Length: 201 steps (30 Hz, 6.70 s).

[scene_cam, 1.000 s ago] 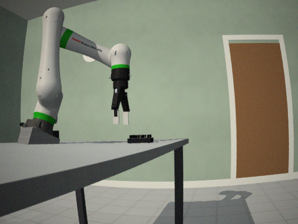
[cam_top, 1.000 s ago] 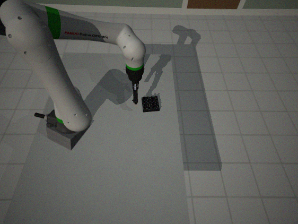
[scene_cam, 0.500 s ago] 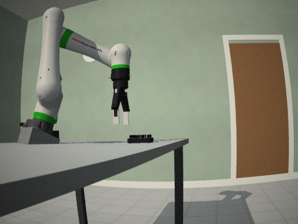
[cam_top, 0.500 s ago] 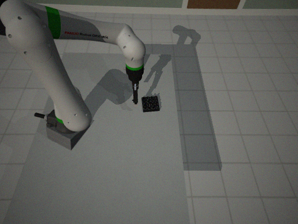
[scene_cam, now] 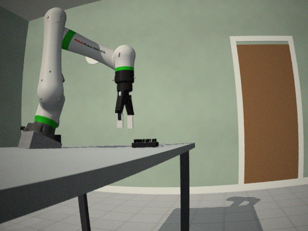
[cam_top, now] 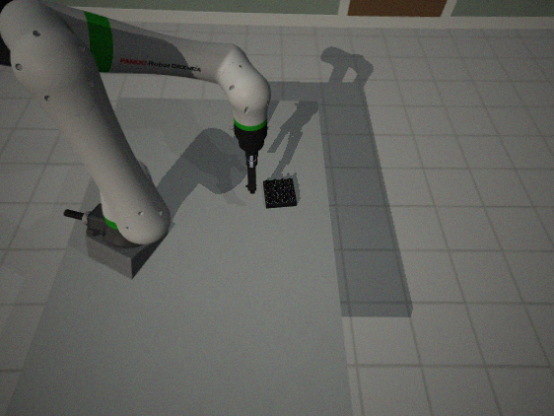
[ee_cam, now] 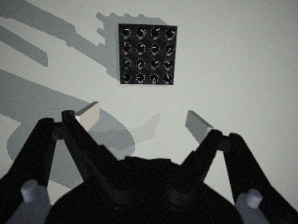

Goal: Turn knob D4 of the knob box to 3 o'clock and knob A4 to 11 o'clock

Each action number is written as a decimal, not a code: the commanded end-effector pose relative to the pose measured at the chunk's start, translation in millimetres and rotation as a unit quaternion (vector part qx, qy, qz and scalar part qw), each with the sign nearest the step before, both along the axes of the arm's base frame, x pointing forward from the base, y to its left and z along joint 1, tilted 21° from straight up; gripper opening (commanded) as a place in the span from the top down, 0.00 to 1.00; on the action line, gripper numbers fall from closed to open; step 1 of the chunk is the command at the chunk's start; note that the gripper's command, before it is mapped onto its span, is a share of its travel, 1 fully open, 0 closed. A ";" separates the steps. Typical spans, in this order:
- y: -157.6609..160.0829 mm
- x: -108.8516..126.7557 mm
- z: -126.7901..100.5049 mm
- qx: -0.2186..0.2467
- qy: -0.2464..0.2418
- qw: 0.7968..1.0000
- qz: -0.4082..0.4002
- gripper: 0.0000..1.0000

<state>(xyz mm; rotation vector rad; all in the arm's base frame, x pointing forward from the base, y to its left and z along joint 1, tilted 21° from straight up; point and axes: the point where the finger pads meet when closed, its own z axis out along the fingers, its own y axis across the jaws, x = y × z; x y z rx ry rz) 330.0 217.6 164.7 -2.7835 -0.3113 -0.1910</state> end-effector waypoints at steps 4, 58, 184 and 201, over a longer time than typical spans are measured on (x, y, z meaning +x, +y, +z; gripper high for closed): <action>0.0 0.1 0.2 0.000 0.000 1.000 0.000 0.00; -5.3 107.2 28.1 0.053 0.191 0.826 -0.528 0.00; 2.8 143.0 -9.9 0.066 0.235 0.723 -0.646 0.88; 2.8 143.0 -9.9 0.066 0.235 0.723 -0.646 0.88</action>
